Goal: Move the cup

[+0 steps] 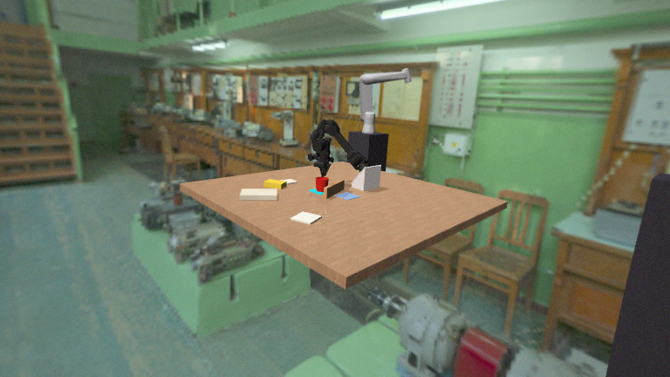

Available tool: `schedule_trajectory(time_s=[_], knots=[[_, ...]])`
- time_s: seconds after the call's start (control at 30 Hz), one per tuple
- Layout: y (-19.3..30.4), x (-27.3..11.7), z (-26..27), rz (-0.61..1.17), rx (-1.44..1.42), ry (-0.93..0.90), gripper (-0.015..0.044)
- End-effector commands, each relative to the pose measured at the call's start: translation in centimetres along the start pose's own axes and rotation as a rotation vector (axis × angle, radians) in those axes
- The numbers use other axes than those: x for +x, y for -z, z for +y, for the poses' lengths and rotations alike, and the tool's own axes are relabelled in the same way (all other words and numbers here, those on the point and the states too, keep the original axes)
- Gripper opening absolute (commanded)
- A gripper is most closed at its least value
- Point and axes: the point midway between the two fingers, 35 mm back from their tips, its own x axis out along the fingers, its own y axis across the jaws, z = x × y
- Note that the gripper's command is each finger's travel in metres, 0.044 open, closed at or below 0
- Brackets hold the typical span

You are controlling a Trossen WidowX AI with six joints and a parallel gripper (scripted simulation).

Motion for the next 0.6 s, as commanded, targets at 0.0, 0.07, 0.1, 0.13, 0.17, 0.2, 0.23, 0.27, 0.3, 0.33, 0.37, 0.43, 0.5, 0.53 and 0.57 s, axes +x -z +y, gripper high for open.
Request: schedule_trajectory(time_s=[0.0,0.07,0.1,0.13,0.17,0.2,0.23,0.27,0.3,0.33,0.37,0.43,0.5,0.53,0.57], knots=[[0.0,-0.7,0.1,0.003,0.003,-0.002,0.0128],[0.0,-0.9,0.0,0.002,0.003,-0.001,0.0128],[0.0,-1.0,0.0,0.002,0.003,-0.001,0.0128],[0.0,-1.2,0.0,0.002,0.003,-0.001,0.0128],[0.0,-1.3,0.0,0.002,0.003,-0.001,0.0128],[0.0,-1.4,0.0,0.001,0.003,-0.001,0.0128],[0.0,-1.5,0.0,0.001,0.003,-0.001,0.0128],[0.0,-1.6,0.0,0.001,0.003,-0.001,0.0128],[0.0,-1.7,0.0,0.001,0.003,-0.001,0.0128],[0.0,-1.2,0.0,-0.002,-0.001,0.001,0.0154],[0.0,-1.2,0.0,-0.002,-0.001,0.001,0.018],[0.0,-1.2,0.0,-0.002,-0.001,0.001,0.0233],[0.0,-1.2,0.0,-0.002,-0.001,0.001,0.0285],[0.0,-1.2,0.0,-0.002,-0.001,0.001,0.0312],[0.0,-1.2,0.0,-0.002,-0.001,0.001,0.0338]])
